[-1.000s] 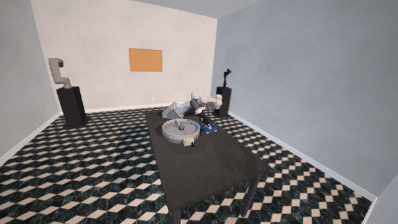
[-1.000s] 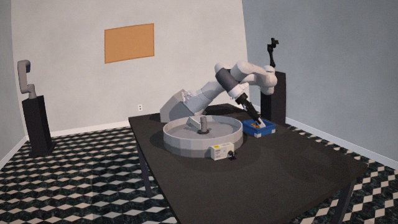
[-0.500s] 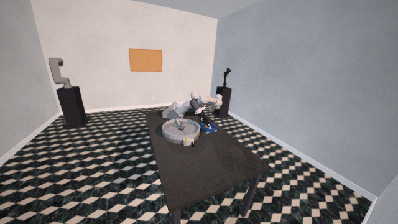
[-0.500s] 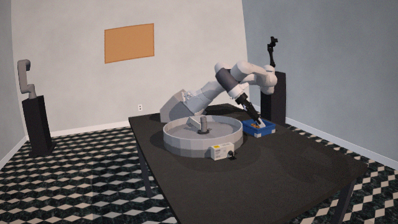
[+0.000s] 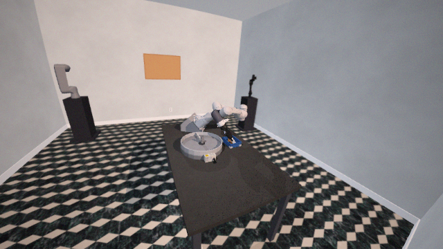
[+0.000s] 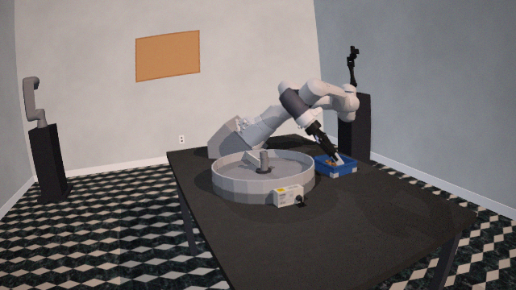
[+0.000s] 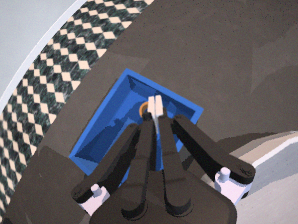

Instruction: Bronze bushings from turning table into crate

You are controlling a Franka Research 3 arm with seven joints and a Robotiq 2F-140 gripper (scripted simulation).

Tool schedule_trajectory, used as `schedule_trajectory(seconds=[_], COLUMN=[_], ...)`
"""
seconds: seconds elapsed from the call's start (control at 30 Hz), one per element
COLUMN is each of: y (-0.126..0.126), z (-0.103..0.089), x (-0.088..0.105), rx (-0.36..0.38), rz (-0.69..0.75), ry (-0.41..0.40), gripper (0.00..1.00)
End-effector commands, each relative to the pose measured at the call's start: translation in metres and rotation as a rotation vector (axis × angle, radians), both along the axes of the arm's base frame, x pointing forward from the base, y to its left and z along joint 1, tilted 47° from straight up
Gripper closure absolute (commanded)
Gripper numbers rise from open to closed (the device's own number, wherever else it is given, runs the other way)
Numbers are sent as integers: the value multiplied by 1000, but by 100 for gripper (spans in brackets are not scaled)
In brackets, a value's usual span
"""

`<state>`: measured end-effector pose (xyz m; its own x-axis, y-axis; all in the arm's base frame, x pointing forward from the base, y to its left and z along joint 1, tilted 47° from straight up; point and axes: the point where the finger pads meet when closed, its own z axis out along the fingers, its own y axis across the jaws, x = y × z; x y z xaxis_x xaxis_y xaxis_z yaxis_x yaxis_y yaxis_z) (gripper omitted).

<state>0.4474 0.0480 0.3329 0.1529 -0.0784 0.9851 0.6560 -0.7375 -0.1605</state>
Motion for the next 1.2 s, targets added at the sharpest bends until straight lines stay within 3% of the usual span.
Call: schedule_trajectory(seconds=[0.0, 1.17], y=[0, 1], z=[-2, -4], x=[0, 2], rx=[-4, -4], rz=[-3, -3], ry=[-4, -4], gripper=[100, 100])
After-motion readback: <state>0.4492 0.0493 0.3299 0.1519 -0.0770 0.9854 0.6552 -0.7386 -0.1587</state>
